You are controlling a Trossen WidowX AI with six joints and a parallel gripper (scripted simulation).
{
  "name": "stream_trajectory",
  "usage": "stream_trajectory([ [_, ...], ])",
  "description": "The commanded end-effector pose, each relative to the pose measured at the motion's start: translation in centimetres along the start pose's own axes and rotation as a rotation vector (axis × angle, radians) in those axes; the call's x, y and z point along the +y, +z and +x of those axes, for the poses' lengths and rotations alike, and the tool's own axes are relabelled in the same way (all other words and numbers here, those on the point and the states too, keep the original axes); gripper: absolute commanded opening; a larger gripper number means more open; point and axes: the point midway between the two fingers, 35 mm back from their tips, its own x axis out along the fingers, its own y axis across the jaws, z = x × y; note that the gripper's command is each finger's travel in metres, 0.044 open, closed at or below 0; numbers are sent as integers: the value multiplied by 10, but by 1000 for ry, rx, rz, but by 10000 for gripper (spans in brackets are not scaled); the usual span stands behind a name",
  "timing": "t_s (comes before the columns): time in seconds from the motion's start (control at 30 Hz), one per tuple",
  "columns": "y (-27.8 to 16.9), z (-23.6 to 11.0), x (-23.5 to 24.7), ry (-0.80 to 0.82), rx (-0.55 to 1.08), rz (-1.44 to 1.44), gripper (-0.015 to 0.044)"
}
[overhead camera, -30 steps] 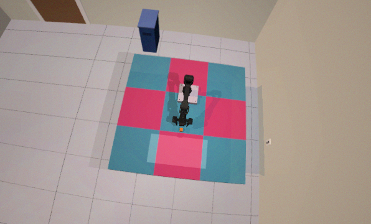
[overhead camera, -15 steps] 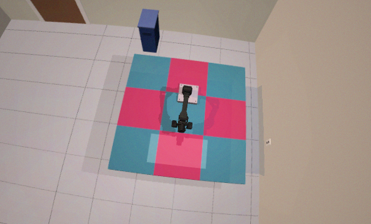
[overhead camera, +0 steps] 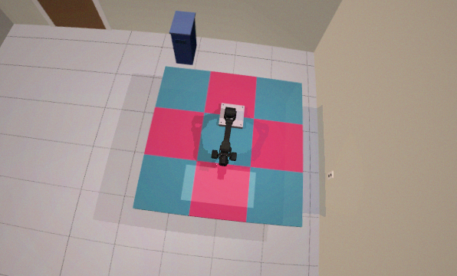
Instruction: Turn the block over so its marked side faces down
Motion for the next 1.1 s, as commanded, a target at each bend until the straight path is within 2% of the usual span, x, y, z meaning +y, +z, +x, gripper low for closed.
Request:
stream_trajectory([
  [0.0,1,11,-1,-4,-9,0,440],
  [0.83,1,45,-1,-4,-9,0,440],
  [1.07,1,45,-1,-4,-9,0,256],
])
